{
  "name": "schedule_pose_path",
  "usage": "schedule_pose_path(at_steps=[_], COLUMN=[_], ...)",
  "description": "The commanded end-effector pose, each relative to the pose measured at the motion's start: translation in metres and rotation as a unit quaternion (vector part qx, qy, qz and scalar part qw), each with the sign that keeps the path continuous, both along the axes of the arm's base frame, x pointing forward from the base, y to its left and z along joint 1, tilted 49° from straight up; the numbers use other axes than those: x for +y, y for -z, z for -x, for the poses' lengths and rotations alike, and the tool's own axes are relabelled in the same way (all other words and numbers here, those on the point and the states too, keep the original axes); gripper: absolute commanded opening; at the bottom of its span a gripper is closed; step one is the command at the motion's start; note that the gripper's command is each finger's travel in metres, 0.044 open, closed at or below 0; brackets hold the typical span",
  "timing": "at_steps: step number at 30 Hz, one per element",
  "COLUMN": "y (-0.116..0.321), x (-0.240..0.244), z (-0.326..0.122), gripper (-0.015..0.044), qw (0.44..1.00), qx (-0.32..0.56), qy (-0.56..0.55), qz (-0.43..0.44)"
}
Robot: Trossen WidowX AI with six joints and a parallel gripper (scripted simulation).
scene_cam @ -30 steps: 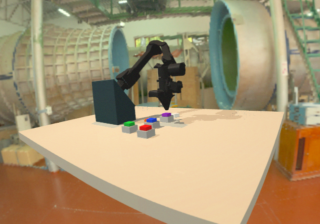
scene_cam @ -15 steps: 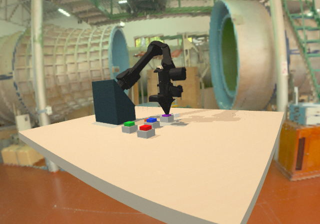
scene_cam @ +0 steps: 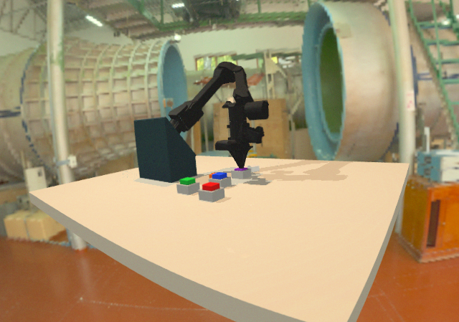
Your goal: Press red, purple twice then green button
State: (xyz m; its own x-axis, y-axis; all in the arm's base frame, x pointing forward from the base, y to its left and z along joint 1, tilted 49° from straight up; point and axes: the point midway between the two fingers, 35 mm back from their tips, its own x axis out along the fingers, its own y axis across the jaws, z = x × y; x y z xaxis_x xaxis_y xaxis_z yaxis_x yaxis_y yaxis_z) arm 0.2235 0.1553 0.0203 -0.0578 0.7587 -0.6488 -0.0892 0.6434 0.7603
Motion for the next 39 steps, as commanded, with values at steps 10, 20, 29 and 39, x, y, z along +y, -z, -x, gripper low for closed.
schedule_pose_path(at_steps=[10, 20, 29, 39], y=[-0.026, -0.060, 0.029, 0.101], x=[-0.032, -0.075, -0.163, -0.218], z=[-0.002, -0.006, -0.020, 0.010], gripper=[0.0020, 0.0020, 0.0020, 0.0020], qw=[1.000, 1.000, 1.000, 1.000], qx=[0.003, 0.003, 0.002, 0.002], qy=[0.000, 0.000, 0.005, 0.000], qz=[0.003, 0.004, 0.024, 0.009])
